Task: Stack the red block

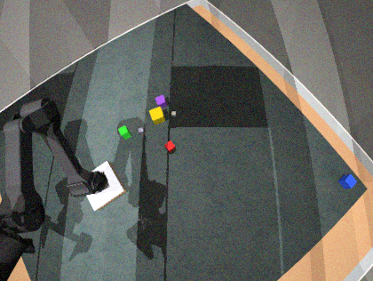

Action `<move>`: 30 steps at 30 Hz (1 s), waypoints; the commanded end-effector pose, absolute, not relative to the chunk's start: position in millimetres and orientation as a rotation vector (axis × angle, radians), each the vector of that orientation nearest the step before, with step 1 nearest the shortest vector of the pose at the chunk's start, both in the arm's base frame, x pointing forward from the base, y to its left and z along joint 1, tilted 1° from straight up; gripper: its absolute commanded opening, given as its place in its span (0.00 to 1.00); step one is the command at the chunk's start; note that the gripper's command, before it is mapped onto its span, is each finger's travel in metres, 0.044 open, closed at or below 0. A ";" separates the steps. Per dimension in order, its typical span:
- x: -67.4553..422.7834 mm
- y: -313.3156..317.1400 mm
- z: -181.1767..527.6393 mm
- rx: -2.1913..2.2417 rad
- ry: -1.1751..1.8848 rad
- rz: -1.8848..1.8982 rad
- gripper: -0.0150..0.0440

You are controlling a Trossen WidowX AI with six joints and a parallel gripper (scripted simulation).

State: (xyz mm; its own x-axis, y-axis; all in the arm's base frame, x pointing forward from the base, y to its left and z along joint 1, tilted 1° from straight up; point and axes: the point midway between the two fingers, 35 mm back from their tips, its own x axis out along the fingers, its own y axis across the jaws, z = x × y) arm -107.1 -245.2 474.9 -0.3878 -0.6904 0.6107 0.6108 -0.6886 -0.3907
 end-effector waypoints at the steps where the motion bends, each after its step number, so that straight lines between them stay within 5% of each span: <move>1: -85.0 -278.1 458.4 -0.876 0.143 -1.989 1.00; 15: 25.0 -353.6 385.4 -0.537 0.281 -1.566 1.00; 30: 170.1 -350.7 293.0 -0.272 0.509 -1.084 1.00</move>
